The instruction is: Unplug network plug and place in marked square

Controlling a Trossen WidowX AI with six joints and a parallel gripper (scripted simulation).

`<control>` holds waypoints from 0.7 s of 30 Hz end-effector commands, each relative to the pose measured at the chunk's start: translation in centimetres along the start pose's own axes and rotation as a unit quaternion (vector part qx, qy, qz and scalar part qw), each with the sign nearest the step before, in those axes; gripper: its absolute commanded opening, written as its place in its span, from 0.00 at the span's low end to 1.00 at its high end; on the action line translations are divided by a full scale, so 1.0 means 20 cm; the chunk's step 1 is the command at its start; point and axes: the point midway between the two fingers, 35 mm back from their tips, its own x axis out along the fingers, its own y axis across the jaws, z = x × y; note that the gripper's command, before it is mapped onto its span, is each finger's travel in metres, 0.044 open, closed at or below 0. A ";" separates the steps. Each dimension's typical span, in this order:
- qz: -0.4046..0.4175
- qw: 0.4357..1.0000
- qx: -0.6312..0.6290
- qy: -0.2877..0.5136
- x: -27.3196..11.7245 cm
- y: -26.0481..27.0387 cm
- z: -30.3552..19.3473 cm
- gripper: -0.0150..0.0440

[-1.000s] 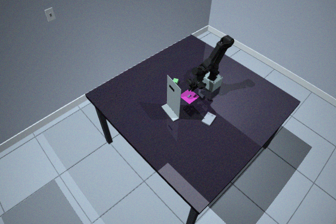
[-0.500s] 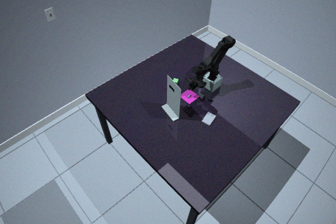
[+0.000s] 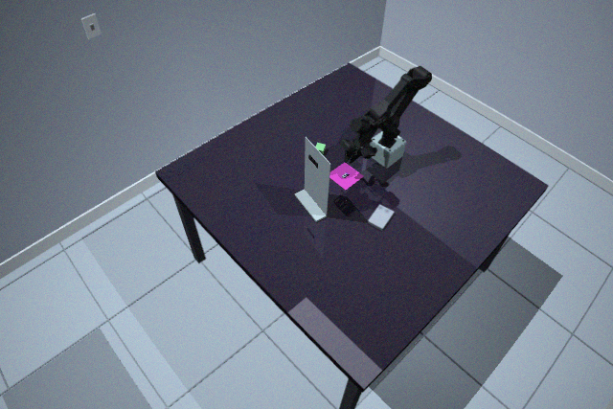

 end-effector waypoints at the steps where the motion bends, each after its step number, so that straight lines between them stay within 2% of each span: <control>1: -0.006 1.000 0.002 0.002 -0.03 -0.03 0.00 0.52; 21: -0.006 1.000 0.002 0.002 -0.12 -0.06 0.00 0.52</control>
